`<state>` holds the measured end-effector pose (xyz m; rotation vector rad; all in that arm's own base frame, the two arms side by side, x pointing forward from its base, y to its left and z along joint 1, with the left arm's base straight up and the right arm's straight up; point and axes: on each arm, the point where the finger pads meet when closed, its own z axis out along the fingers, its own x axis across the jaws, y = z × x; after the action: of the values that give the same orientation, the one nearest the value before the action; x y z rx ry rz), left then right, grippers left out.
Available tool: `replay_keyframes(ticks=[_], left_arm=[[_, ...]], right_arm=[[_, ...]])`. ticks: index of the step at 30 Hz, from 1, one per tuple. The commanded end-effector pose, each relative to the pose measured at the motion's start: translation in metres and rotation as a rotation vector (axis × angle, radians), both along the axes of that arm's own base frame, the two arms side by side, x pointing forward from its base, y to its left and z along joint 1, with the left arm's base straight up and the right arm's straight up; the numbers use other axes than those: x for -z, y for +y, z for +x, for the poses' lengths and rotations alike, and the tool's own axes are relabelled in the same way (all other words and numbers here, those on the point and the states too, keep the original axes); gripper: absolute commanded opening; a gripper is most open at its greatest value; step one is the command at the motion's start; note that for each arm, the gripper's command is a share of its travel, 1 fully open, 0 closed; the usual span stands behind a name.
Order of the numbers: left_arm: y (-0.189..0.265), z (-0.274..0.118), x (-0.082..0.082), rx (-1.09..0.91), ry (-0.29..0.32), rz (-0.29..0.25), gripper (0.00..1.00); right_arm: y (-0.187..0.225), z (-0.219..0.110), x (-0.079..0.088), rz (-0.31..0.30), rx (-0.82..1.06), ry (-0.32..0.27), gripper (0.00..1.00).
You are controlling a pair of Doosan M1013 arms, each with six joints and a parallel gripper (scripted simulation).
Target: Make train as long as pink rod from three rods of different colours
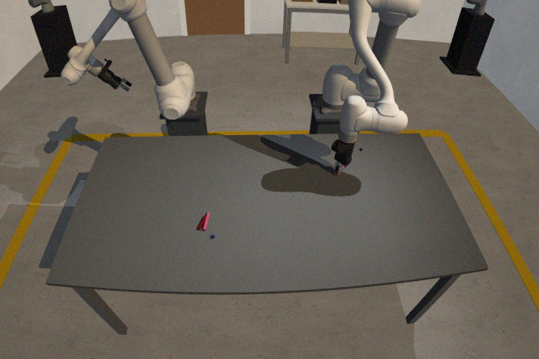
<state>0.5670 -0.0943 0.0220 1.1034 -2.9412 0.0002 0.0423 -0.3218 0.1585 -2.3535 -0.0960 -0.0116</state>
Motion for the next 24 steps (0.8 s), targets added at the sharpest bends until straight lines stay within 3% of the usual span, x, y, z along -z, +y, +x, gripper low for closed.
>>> replay_keyframes(ticks=[1, 24], left_arm=[[0.0000, 0.0005, -0.0006, 0.000, -0.001, 0.000, 0.24], [0.0021, -0.0014, -0.0006, 0.000, -0.001, 0.000, 0.24]], right_arm=[[-0.0002, 0.0001, -0.0003, -0.001, 0.000, 0.000, 1.00], [-0.0002, 0.0001, -0.0003, -0.001, 0.000, 0.000, 1.00]])
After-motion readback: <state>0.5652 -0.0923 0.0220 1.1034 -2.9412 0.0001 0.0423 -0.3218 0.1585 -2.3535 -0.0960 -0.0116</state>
